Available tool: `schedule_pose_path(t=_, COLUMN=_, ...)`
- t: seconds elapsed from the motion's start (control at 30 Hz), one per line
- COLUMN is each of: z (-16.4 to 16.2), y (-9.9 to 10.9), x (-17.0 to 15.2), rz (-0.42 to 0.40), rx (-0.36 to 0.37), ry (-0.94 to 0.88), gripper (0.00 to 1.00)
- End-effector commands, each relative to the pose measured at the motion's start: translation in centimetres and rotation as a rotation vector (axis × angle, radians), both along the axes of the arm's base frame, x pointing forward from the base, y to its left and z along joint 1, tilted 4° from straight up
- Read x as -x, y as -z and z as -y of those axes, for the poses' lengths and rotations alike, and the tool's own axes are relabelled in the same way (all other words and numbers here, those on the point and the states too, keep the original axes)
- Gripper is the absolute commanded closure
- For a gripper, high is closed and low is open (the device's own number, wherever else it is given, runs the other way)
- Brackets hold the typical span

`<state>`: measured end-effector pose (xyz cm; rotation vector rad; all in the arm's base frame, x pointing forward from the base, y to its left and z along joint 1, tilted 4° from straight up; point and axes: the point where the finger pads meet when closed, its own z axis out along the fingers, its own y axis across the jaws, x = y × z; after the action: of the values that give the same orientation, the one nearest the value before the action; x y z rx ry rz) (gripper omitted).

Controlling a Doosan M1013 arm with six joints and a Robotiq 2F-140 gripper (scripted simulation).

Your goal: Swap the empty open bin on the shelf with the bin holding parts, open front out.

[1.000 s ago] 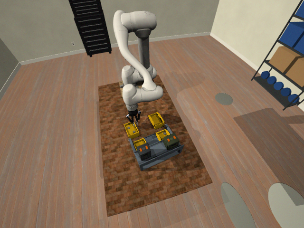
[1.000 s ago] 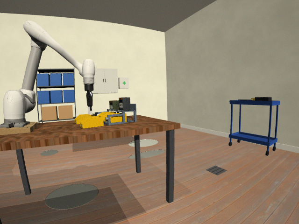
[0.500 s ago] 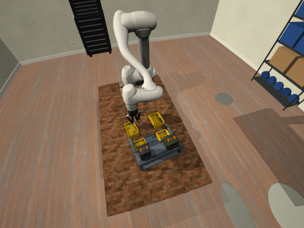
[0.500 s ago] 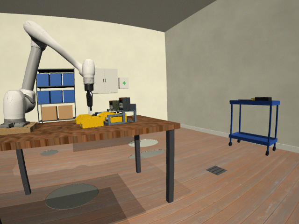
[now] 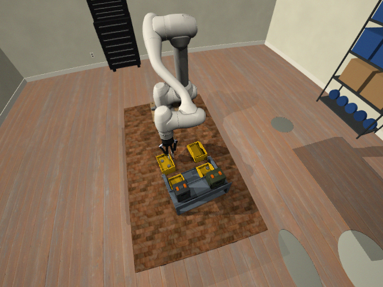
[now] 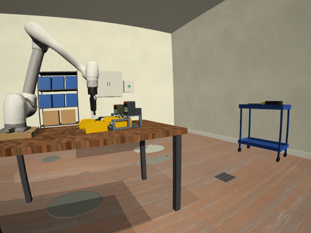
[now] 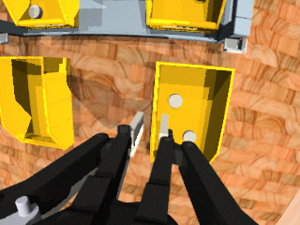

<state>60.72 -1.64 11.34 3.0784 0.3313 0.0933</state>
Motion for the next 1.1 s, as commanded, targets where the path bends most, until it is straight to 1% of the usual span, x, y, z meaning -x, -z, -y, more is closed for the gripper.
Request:
schedule_pose_path(t=0.0, z=0.1, y=0.43, x=0.32, rz=-0.004, rx=-0.001, ry=0.003, gripper=0.76)
schedule_pose_path(t=1.07, z=0.17, y=0.45, x=0.64, rz=-0.004, rx=-0.001, ry=0.003, gripper=0.76)
